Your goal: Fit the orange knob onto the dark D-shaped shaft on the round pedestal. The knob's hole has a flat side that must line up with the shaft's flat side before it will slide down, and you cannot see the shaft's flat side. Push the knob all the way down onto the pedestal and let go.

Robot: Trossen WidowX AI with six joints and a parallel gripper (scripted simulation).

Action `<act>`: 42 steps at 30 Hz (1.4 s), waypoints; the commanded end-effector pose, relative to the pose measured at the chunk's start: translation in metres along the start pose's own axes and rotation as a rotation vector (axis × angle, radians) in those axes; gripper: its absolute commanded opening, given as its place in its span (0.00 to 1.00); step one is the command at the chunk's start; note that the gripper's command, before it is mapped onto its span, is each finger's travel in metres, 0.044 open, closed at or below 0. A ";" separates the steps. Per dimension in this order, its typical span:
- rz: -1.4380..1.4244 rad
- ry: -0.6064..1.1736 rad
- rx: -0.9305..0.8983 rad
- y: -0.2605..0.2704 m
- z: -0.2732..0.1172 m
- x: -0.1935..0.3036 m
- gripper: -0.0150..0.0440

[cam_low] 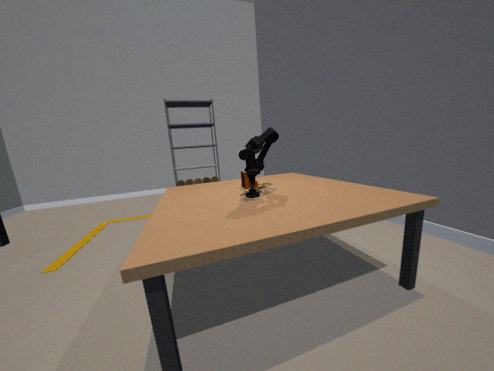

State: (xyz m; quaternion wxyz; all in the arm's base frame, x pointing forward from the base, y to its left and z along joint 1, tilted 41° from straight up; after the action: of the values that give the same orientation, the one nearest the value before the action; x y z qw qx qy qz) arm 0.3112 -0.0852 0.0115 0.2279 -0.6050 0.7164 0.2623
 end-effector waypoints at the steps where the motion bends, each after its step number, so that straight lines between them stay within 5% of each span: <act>1: -0.074 -0.001 0.004 -0.001 -0.002 0.000 0.25; 42: -0.197 -0.001 0.004 0.001 0.004 0.001 0.25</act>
State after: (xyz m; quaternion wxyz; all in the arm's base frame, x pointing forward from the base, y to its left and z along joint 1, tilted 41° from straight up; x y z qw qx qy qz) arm 0.3108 -0.0838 0.0088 0.2525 -0.6713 0.6552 0.2374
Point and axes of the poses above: the point midway between the two fingers, 35 mm back from their tips, its own z axis out along the fingers, its own y axis across the jaws, x = y × z, the point moved 3 cm from there along -z, back along the fingers, and after that the axes turned 4 degrees about z, right-handed, at the moved point
